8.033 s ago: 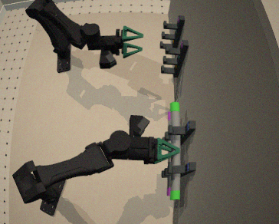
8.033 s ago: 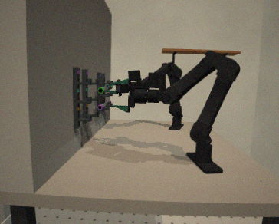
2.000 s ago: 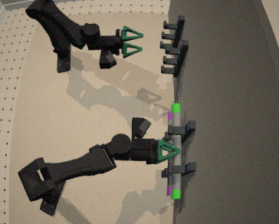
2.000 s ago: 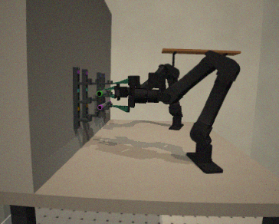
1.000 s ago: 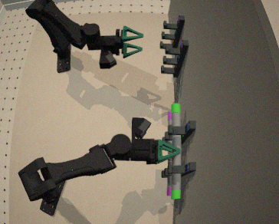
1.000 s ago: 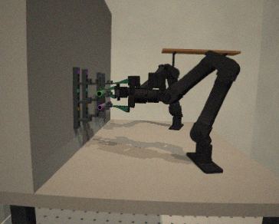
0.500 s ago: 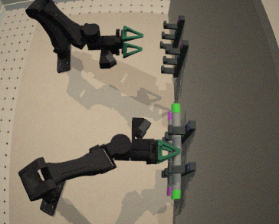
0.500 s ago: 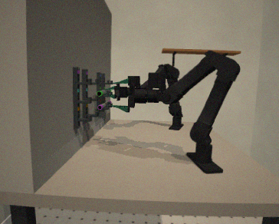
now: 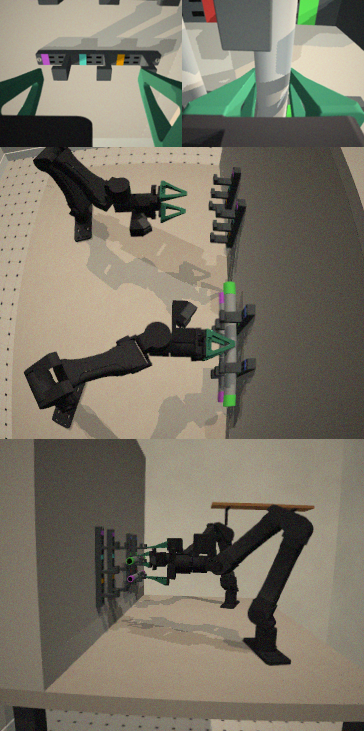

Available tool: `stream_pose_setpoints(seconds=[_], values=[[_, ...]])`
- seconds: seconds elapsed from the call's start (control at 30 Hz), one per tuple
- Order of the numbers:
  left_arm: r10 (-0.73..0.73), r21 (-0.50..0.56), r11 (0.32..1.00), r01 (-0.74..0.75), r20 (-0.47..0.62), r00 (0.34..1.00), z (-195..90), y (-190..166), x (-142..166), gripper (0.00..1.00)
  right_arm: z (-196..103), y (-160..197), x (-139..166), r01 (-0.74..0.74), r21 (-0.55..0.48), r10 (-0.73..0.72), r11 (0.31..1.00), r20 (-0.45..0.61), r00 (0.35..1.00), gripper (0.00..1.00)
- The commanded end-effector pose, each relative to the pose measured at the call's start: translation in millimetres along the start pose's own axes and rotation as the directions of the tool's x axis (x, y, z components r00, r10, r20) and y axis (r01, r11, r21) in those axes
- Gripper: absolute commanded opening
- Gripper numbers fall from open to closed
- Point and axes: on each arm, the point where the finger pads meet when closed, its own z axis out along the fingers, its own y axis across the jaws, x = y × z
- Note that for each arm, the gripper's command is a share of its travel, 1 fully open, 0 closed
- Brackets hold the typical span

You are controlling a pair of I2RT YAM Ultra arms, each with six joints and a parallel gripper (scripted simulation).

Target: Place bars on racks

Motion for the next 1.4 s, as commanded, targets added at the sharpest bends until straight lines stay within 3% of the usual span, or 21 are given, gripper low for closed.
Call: stream_pose_setpoints(seconds=[0.0, 0.1, 0.57, 0.63, 1.13, 1.2, 1.37], values=[[0.002, 0.005, 1.0, -0.002, 0.003, 1.0, -1.3, -4.4, -2.1, 1.0, 1.0, -10.3, 5.2, -0.021, 0.035, 0.021, 0.999, -0.006, 1.0, 0.0], [0.002, 0.005, 1.0, -0.002, 0.003, 1.0, -1.3, -4.4, -2.1, 1.0, 1.0, -10.3, 5.2, -0.021, 0.035, 0.021, 0.999, -0.006, 1.0, 0.02], [0.002, 0.005, 1.0, -0.002, 0.003, 1.0, -1.3, -4.4, -2.1, 1.0, 1.0, -10.3, 5.2, -0.021, 0.035, 0.021, 0.999, -0.006, 1.0, 0.33], [0.002, 0.005, 1.0, -0.002, 0.003, 1.0, -1.3, -4.4, -2.1, 1.0, 1.0, -10.3, 5.2, -0.021, 0.035, 0.021, 0.999, -0.006, 1.0, 0.33], [0.002, 0.005, 1.0, -0.002, 0.003, 1.0, -1.3, -4.4, -2.1, 1.0, 1.0, -10.3, 5.2, -0.021, 0.035, 0.021, 0.999, -0.006, 1.0, 0.66], [0.002, 0.005, 1.0, -0.002, 0.003, 1.0, -1.3, -4.4, -2.1, 1.0, 1.0, -10.3, 5.2, -0.021, 0.035, 0.021, 0.999, -0.006, 1.0, 0.66], [0.002, 0.005, 1.0, -0.002, 0.003, 1.0, -1.3, -4.4, -2.1, 1.0, 1.1, -9.9, 5.2, -0.021, 0.035, 0.021, 0.999, -0.006, 1.0, 0.77]])
